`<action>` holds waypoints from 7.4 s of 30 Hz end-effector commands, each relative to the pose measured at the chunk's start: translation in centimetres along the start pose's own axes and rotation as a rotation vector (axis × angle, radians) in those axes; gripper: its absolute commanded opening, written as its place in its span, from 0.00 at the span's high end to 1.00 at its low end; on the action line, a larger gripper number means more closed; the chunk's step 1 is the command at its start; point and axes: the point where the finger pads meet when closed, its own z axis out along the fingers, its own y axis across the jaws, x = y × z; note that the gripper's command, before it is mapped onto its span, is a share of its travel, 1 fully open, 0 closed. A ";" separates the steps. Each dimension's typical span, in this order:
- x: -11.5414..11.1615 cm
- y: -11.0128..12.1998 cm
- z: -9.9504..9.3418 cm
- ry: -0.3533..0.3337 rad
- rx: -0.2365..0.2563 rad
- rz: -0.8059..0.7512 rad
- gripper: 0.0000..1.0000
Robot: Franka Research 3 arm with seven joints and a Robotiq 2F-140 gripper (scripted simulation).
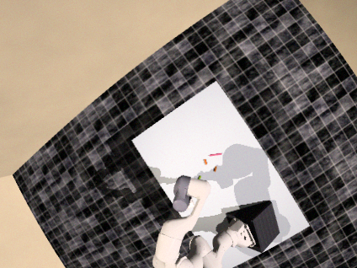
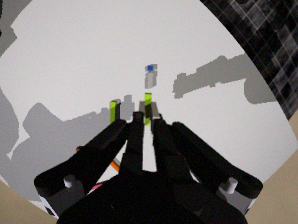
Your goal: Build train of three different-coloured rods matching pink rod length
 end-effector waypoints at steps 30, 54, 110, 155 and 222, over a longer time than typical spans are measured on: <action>-0.5 0.1 6.1 -0.012 -0.005 0.008 0.97; -0.5 0.1 6.1 -0.012 -0.005 0.008 0.97; -0.5 0.4 6.1 -0.012 -0.005 0.003 0.97; -0.5 0.4 6.1 -0.012 -0.005 0.007 0.97; -0.5 0.4 7.2 -0.012 -0.005 0.007 0.97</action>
